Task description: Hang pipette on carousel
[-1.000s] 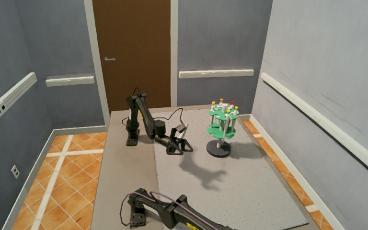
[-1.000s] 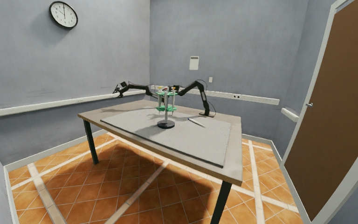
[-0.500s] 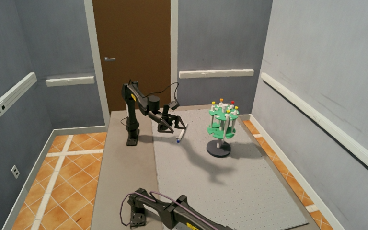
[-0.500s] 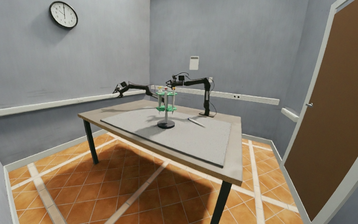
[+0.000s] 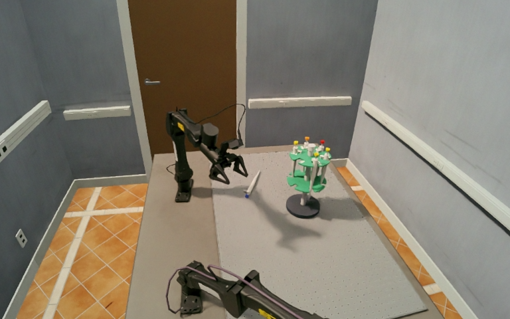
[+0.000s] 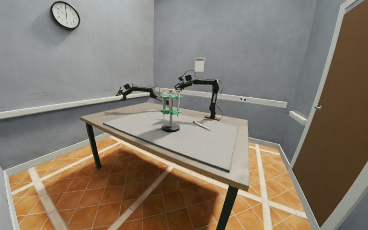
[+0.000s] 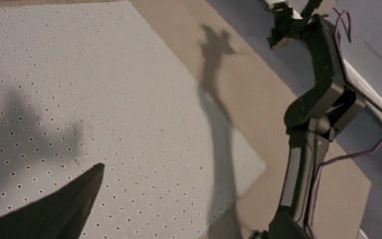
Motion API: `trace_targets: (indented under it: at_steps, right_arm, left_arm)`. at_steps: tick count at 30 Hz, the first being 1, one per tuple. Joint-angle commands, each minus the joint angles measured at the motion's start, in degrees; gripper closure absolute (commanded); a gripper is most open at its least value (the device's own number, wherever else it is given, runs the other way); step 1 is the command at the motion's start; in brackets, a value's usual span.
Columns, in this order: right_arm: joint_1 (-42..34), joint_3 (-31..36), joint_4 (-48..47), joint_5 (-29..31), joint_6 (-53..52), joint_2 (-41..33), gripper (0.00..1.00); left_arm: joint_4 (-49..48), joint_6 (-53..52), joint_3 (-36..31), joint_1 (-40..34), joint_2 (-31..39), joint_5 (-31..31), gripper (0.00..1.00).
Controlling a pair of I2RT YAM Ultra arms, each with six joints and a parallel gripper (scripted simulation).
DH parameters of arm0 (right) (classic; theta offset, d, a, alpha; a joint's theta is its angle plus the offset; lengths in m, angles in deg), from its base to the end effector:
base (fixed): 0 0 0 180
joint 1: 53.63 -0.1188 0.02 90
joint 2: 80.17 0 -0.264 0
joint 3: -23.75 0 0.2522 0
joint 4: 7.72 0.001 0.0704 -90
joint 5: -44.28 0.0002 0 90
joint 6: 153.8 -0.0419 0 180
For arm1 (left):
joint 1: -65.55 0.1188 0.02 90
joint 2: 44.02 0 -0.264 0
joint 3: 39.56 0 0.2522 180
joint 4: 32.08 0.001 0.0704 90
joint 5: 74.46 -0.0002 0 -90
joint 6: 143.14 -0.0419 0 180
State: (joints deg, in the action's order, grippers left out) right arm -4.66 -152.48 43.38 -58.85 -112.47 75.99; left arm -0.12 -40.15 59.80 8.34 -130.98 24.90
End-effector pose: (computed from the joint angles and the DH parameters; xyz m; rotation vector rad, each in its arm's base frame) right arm 0.3976 -0.4408 0.2546 1.4915 1.4864 0.2387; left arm 0.2002 -0.2963 0.3990 0.6333 1.8602 -0.6649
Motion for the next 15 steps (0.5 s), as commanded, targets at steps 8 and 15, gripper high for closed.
trace_targets:
  at_steps: [8, 15]
  right_arm:
    - [0.3, -1.8, -1.1, -0.3, 0.5, -0.3, 0.0]
    - [0.3, -1.8, -1.1, -0.3, 0.5, -0.3, 0.0]
  left_arm:
    - [21.8, -4.3, 6.1, 0.3, 7.9, -3.3, 0.0]
    - [30.9, -5.7, 7.5, -0.5, 11.9, -4.3, 0.0]
